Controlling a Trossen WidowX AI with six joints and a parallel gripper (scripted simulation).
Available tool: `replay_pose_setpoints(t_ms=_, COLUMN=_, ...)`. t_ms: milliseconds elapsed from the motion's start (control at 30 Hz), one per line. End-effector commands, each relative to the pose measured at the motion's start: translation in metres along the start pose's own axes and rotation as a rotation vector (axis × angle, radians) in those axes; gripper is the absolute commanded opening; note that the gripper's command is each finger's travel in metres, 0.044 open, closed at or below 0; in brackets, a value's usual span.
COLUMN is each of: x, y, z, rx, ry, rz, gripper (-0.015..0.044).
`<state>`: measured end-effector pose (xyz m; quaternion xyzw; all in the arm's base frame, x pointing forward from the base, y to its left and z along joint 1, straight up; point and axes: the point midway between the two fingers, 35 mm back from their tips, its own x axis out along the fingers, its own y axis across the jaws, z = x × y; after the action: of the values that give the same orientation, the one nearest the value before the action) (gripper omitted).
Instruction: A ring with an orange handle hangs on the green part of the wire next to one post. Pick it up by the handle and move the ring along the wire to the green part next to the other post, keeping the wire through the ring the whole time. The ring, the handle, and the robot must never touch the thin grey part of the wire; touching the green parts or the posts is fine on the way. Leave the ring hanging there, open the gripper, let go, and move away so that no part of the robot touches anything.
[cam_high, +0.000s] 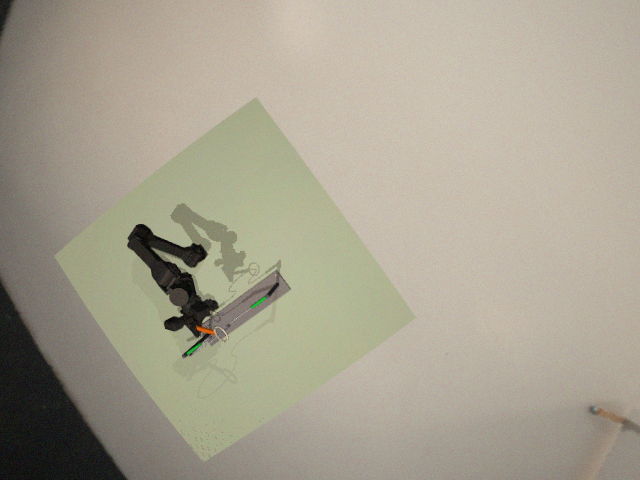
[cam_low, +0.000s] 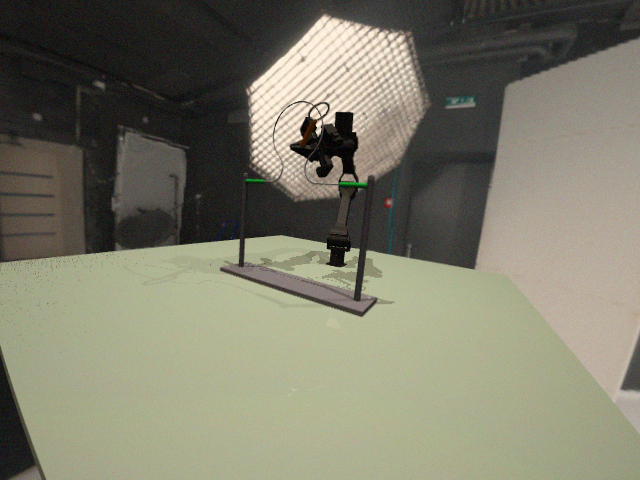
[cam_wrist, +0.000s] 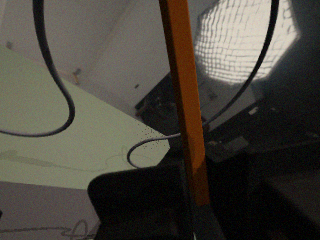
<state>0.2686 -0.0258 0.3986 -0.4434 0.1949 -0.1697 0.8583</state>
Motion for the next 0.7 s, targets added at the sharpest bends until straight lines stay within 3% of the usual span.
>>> replay_pose_setpoints(t_ms=0, x=-0.0008, y=-0.0028, z=-0.0008, rx=-0.038, ry=-0.004, rz=-0.028, gripper=-0.0150)
replay_pose_setpoints(t_ms=667, x=-0.0004, y=-0.0111, z=0.0003, rx=-0.254, ry=-0.032, rz=-0.150, gripper=-0.0150)
